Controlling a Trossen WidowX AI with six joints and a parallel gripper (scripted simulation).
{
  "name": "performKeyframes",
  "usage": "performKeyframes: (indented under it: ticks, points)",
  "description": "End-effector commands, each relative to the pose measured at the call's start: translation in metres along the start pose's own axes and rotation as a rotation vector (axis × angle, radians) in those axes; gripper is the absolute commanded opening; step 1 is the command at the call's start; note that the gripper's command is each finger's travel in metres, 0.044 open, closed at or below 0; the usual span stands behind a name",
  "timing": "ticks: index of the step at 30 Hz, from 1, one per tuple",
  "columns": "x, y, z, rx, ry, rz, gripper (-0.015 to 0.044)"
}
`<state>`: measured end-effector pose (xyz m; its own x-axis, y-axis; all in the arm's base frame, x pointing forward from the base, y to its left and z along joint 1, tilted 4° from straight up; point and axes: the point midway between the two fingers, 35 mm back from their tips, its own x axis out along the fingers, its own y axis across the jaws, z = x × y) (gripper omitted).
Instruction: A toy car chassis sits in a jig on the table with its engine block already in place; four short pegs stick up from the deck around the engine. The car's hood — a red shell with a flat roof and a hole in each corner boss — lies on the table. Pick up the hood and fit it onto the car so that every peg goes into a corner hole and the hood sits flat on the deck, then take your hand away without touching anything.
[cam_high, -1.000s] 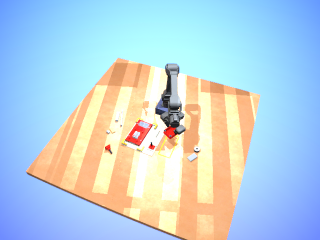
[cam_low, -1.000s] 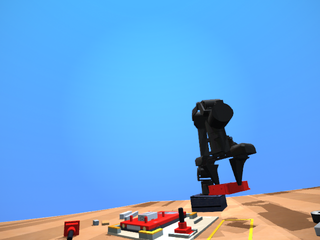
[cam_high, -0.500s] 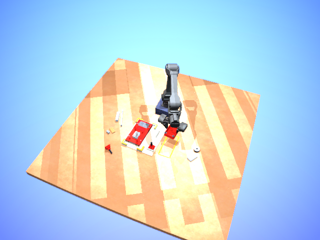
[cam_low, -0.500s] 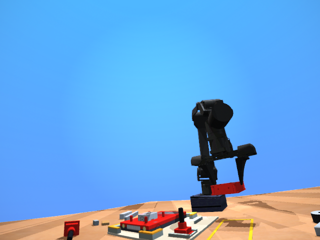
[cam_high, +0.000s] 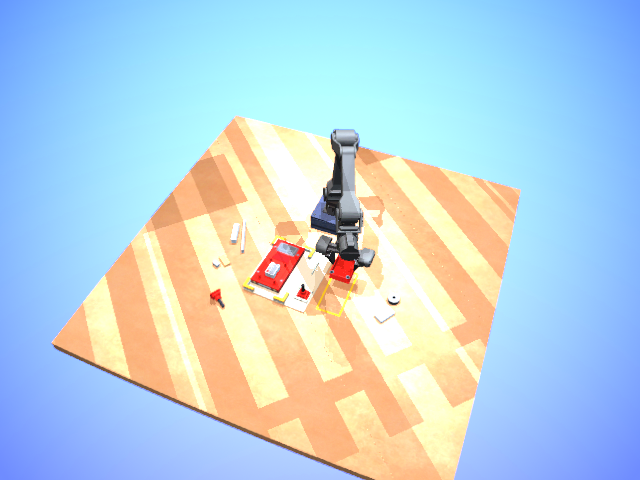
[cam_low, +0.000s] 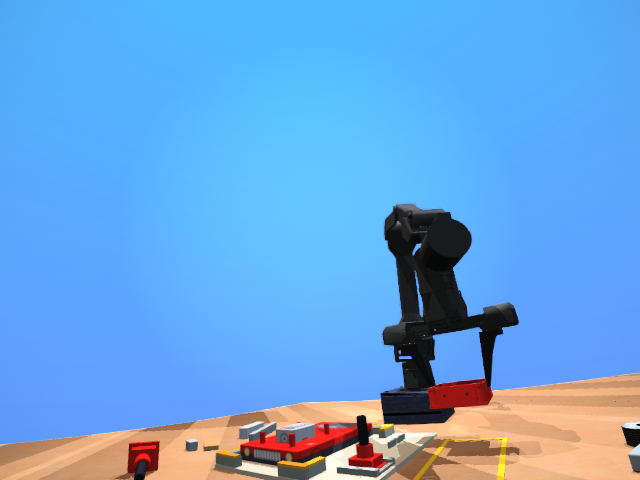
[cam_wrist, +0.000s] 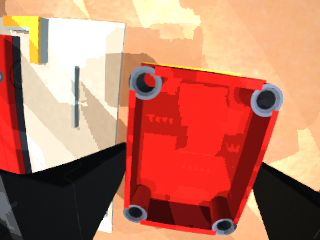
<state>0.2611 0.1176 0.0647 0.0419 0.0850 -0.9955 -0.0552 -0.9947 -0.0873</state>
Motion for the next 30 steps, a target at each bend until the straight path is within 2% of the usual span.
performKeyframes:
  ticks: [1,6,11,27,28,30]
  points:
    - [0.021,0.001,0.001,-0.004,-0.003,0.005,0.0000]
    - [0.051,0.002,0.003,-0.004,-0.004,0.005,0.0000]
    - [0.054,0.002,0.004,-0.004,-0.004,0.005,0.0000]
    - [0.053,0.003,0.006,-0.007,-0.017,0.008,0.0420]
    - [0.053,0.003,0.006,-0.007,-0.017,0.008,0.0440]
    - [0.053,0.003,0.006,-0.007,-0.017,0.008,0.0440]
